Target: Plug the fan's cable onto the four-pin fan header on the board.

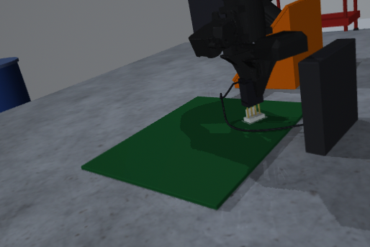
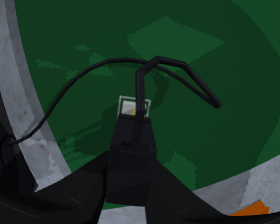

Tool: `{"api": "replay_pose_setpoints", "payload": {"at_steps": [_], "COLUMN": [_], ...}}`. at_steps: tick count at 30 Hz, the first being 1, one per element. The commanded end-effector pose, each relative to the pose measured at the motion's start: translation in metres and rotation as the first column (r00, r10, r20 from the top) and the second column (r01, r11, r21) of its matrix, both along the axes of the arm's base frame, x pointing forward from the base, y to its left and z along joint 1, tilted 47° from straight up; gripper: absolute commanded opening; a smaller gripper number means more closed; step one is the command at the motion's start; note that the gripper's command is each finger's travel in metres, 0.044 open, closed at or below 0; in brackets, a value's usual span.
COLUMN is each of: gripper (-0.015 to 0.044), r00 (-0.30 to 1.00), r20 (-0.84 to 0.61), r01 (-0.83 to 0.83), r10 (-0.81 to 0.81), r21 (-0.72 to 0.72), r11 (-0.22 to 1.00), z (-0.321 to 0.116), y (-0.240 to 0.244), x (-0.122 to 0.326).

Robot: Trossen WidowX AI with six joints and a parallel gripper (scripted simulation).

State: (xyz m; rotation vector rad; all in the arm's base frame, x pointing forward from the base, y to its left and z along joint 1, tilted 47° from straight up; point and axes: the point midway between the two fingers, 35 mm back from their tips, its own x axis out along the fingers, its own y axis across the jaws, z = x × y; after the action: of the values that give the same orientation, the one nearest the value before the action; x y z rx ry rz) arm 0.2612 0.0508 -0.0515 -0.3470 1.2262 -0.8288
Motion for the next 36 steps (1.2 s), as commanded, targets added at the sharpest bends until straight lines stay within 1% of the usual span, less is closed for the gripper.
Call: {"api": "replay_pose_setpoints", "payload": {"at_steps": [1, 36], "gripper": [0.0000, 0.0000], "r00": [1.000, 1.000], "r20": [0.001, 0.000], "r01": [-0.005, -0.006], "r10": [0.005, 0.006], "r21": [-0.002, -0.002], "r11": [1.000, 1.000], "z": [0.0003, -0.0039], "y": [0.0000, -0.0044], "x": [0.0011, 0.0013]}}
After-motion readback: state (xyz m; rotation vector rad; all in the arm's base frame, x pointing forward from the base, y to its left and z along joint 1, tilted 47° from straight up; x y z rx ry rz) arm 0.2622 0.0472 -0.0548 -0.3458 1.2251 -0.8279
